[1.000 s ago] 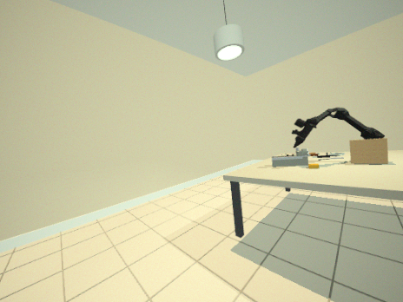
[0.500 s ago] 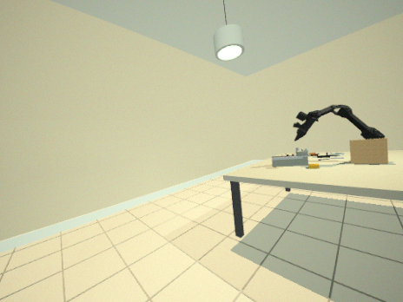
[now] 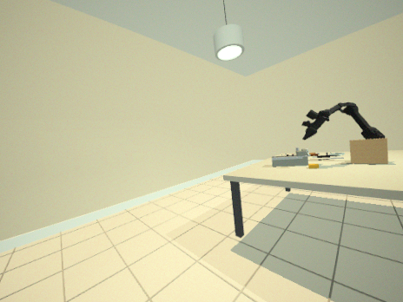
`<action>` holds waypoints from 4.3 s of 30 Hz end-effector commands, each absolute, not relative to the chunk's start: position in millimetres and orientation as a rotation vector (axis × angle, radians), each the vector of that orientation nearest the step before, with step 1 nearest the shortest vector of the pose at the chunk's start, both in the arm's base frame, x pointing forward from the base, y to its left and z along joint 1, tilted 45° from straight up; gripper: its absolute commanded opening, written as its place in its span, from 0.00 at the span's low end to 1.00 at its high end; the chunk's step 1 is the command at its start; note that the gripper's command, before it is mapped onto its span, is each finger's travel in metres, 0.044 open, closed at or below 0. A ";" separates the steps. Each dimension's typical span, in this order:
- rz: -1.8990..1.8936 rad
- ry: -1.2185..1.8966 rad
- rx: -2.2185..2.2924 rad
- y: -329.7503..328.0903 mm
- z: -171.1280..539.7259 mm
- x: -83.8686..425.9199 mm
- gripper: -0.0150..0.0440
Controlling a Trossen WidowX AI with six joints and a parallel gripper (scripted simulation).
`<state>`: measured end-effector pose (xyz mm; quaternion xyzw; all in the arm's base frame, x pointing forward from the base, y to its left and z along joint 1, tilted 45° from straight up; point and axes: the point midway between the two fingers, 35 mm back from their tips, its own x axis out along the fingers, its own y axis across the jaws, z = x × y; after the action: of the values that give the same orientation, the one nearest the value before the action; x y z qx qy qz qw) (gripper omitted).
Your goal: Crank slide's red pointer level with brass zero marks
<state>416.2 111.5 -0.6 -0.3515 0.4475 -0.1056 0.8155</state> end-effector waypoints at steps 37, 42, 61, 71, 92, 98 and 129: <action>-0.124 0.939 -0.792 45.9 -70.2 357.5 1.00; -0.124 0.939 -0.792 40.4 -76.2 357.1 1.00; -0.124 0.939 -0.794 18.9 -97.8 353.3 1.00; -0.125 0.938 -0.795 9.6 -106.3 350.5 1.00; -0.125 0.938 -0.795 9.6 -106.3 350.5 0.25; -0.125 0.938 -0.795 10.9 -105.9 350.6 0.25; -0.124 0.938 -0.794 32.8 -78.5 355.0 0.25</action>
<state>353.5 29.5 -86.1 -0.3703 0.4447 -0.0560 0.8136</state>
